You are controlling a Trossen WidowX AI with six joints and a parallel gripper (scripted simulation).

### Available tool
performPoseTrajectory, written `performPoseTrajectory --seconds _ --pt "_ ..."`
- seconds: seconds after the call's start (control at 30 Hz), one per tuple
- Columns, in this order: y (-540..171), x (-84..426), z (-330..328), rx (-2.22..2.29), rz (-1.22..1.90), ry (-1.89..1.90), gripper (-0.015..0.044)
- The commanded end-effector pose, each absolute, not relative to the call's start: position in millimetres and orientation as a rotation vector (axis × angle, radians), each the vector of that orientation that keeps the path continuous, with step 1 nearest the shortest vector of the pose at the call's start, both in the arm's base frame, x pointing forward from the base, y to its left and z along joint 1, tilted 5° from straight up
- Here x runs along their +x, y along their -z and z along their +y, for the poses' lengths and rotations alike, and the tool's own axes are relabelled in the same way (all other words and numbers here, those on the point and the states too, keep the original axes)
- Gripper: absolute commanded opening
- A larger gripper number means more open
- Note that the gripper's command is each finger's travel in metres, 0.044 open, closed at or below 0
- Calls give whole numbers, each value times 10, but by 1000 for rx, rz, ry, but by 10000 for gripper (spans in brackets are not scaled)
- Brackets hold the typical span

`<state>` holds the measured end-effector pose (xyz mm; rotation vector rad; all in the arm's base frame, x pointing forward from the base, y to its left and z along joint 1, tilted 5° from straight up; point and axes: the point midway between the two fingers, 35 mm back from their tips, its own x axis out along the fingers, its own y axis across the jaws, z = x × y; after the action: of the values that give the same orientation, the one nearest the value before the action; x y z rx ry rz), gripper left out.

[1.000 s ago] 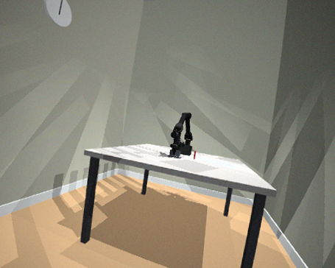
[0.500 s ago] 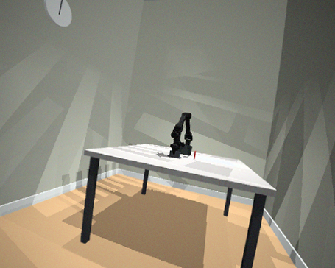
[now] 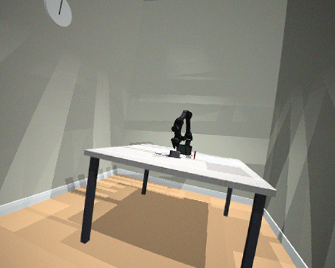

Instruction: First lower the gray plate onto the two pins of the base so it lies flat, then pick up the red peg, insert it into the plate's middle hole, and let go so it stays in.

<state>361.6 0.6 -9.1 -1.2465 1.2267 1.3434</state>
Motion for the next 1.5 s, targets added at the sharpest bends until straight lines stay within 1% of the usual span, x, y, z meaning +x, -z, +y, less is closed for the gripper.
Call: performPoseTrajectory --seconds 0.0,0.33,0.6,0.87,1.03,1.47 --pt "-455 3674 20 -1268 1201 -1322 440" --pt "-487 3671 61 -1232 1227 -1284 440" --pt "-533 3410 571 -776 1471 -807 440" --pt "-561 3082 982 -292 1602 -303 440" --pt "-570 2850 1199 13 1624 16 440" --pt "-568 2379 1514 536 1557 567 440"
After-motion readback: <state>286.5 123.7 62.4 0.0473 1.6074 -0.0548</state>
